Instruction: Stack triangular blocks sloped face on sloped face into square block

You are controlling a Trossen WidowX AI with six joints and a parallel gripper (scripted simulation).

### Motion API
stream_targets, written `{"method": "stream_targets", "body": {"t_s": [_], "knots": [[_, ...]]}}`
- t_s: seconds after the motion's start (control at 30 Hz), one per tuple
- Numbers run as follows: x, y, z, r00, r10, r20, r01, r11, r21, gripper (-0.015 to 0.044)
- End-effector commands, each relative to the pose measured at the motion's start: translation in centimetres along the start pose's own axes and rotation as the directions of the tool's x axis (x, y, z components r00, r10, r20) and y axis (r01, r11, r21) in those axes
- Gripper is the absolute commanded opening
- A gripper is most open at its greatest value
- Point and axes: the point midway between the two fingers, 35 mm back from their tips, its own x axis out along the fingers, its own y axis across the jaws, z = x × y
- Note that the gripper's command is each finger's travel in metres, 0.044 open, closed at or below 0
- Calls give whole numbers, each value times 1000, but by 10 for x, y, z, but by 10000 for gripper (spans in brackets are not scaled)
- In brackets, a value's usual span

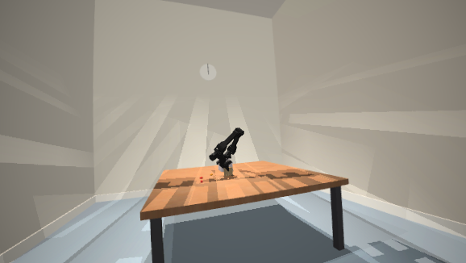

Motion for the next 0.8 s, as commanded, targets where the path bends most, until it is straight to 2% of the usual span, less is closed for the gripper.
{"method": "stream_targets", "body": {"t_s": [0.0, 0.27, 0.53, 0.6, 0.77], "knots": [[0, 0, 0, 1000, 0, 0, 0, 1000, -1, 236], [0, 0, 0, 1000, 0, 0, 0, 1000, -1, 440], [-2, -1, 0, 1000, 0, -1, 0, 1000, 0, 440], [-19, -3, -3, 1000, 1, -6, -1, 1000, 0, 440], [-90, -3, -3, 1000, 2, -10, -2, 1000, 1, 440]]}}
